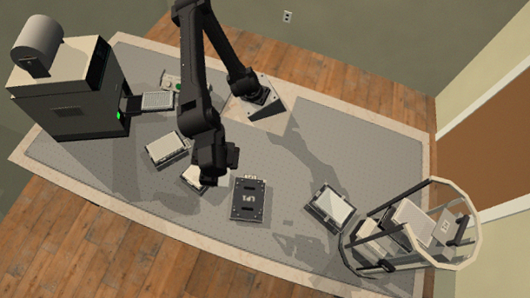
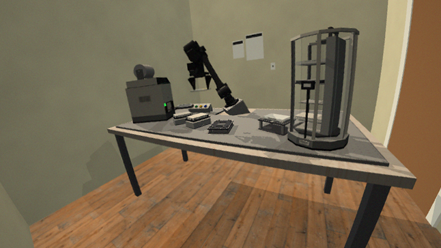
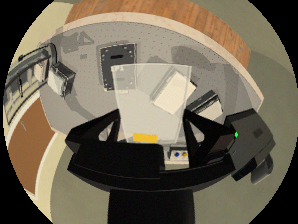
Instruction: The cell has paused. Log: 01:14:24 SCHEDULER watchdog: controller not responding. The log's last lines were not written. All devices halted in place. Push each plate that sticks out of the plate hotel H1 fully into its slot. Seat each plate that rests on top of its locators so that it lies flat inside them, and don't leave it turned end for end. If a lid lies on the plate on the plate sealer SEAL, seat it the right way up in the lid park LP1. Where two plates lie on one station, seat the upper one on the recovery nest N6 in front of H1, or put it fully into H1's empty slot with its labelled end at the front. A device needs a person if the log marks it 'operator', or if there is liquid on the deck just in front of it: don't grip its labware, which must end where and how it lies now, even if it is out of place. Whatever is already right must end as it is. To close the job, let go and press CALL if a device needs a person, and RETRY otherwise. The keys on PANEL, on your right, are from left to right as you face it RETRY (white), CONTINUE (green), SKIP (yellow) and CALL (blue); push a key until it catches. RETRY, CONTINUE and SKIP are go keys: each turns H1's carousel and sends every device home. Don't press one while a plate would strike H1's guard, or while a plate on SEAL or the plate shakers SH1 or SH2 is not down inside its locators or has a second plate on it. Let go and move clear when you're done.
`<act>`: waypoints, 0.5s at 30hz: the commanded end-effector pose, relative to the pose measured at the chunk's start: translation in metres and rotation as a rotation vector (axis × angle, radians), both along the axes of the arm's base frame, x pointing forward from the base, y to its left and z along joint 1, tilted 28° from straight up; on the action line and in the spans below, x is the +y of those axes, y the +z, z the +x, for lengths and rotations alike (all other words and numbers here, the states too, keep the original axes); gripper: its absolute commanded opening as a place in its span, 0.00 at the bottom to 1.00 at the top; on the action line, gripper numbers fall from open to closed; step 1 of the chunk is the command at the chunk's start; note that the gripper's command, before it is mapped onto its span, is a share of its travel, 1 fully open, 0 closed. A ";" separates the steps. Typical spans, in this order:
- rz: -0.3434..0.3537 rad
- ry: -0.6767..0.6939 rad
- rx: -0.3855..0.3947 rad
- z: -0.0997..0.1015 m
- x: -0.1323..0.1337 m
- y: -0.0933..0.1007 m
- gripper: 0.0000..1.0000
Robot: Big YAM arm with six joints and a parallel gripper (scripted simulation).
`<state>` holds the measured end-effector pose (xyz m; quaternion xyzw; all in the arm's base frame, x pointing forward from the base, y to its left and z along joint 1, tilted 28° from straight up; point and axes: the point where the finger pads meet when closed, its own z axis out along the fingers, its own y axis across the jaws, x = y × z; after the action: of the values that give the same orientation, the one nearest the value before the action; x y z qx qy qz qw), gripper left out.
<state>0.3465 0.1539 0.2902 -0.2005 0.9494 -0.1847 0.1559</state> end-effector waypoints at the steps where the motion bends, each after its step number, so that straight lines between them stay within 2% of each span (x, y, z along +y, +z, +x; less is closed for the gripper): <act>1: 0.001 0.042 -0.013 0.007 0.018 0.017 0.84; 15: 0.012 0.023 -0.017 0.001 0.060 0.001 0.84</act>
<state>0.3418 0.1937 0.2762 -0.2156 0.9462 -0.1856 0.1541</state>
